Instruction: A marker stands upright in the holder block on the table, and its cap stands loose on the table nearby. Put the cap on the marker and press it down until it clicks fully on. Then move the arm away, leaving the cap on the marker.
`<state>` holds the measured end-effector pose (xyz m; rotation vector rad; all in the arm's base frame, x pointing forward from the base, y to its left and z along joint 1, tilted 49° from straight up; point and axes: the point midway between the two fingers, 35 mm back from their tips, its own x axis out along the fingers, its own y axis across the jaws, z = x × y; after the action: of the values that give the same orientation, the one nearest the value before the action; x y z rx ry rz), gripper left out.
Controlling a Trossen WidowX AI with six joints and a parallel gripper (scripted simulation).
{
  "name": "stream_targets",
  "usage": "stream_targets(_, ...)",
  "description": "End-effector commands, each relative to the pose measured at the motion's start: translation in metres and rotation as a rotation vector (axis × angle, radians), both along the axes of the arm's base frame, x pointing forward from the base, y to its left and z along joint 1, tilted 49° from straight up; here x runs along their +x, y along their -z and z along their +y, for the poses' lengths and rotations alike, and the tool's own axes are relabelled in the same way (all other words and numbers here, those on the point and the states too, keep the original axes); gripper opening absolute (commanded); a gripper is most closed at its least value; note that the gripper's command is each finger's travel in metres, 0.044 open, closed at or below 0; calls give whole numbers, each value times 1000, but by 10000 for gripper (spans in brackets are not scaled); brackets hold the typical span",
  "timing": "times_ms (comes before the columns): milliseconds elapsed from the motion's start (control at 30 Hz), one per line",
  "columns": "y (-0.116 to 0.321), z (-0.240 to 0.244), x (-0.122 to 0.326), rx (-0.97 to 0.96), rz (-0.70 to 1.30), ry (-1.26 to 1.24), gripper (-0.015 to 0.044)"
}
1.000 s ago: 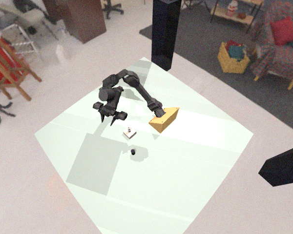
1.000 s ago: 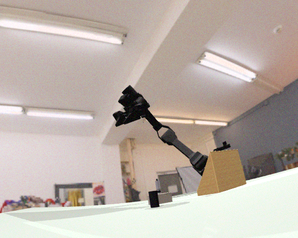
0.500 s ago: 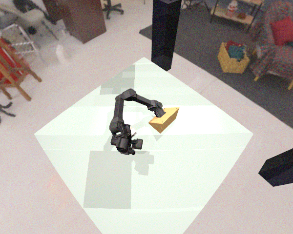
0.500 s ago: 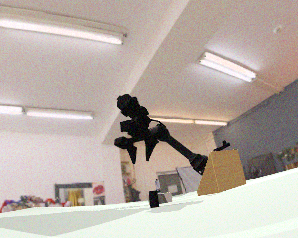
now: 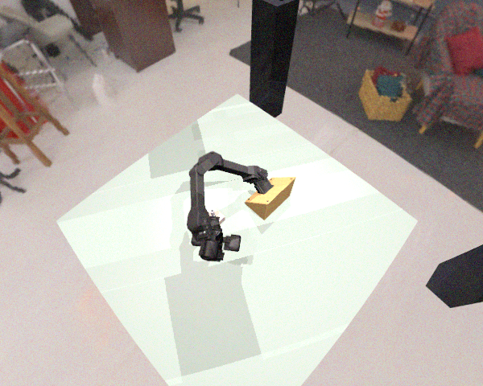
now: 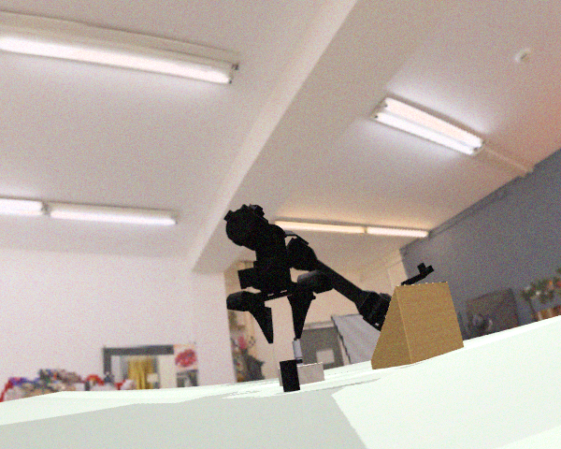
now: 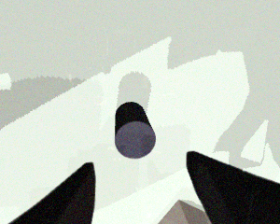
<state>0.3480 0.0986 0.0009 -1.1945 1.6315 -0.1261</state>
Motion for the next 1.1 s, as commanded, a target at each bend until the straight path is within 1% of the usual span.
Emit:
stream_targets(0, 5, -5, 0, -2, -3, -10, 244)
stream_targets(1067, 40, -45, 3, -3, -3, -10, 244)
